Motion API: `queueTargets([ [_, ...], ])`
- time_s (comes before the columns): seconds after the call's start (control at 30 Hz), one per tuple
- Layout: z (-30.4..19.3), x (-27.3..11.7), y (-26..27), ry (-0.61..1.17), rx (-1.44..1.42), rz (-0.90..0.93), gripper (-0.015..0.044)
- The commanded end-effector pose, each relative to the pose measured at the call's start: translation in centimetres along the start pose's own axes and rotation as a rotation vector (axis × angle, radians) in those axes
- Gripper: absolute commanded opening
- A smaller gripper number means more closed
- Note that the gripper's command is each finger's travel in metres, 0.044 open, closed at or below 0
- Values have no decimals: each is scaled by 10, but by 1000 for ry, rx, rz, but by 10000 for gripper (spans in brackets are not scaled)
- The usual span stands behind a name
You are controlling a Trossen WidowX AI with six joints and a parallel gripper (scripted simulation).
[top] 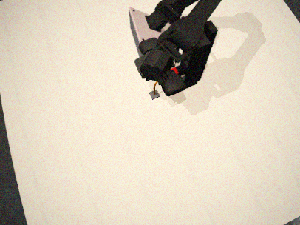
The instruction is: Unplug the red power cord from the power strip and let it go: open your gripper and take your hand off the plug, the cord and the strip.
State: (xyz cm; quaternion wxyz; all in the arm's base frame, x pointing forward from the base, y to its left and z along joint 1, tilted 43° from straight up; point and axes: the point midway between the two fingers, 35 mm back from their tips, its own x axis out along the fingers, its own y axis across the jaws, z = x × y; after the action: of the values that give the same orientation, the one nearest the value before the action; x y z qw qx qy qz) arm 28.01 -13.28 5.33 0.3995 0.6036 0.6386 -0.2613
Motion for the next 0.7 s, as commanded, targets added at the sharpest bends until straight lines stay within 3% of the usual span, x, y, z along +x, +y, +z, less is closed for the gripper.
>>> queueTargets([
  [0.0,-3,19,-14,132,23,3,160],
  [0.67,-21,17,-13,133,24,3,160],
])
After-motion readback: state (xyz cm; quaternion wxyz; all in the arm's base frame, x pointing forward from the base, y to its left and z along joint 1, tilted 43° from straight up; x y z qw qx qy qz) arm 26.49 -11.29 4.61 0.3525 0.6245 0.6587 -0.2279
